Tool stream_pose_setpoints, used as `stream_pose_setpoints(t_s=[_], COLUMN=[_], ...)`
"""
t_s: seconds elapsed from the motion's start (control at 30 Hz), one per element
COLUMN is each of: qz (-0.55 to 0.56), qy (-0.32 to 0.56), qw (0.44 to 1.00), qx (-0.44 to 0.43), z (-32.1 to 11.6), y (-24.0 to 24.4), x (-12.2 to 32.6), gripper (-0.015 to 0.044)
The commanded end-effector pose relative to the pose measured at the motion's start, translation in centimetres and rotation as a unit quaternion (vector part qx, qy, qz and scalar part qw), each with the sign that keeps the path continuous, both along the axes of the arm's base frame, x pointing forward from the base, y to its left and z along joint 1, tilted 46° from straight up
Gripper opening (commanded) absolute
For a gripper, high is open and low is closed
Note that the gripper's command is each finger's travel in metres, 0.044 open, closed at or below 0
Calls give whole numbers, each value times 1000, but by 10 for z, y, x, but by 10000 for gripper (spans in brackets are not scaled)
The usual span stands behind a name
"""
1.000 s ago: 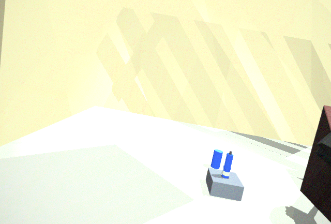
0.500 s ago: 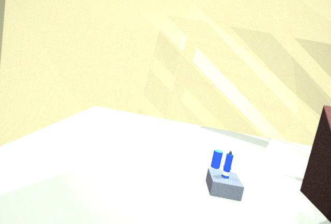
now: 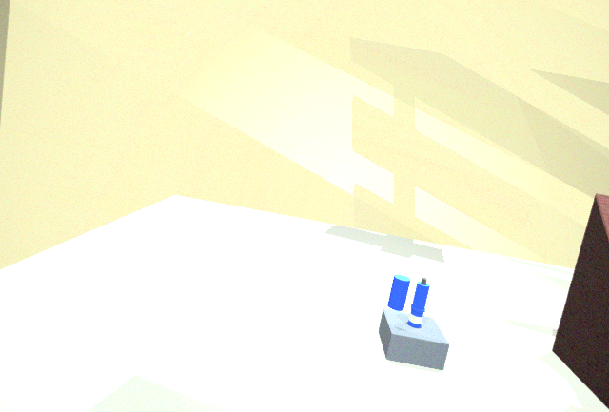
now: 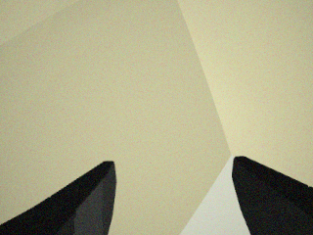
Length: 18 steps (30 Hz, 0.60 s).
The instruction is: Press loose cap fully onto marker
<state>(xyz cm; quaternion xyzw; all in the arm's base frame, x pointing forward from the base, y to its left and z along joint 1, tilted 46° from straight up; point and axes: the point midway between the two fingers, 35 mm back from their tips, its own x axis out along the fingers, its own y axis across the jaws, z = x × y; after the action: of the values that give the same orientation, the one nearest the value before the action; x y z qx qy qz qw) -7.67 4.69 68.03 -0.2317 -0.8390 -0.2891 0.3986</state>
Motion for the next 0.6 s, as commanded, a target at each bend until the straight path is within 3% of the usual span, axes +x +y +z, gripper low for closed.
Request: stream_pose_setpoints(t_s=[0.0, 0.37, 0.57], qz=[6, 63, 107], qy=[-3, 42, 80], qw=[993, 940, 907], qx=[117, 333, 399], z=[-1, -35, -57], y=[-75, -232, -284], x=[-18, -10, 17], gripper=[238, 238, 238])
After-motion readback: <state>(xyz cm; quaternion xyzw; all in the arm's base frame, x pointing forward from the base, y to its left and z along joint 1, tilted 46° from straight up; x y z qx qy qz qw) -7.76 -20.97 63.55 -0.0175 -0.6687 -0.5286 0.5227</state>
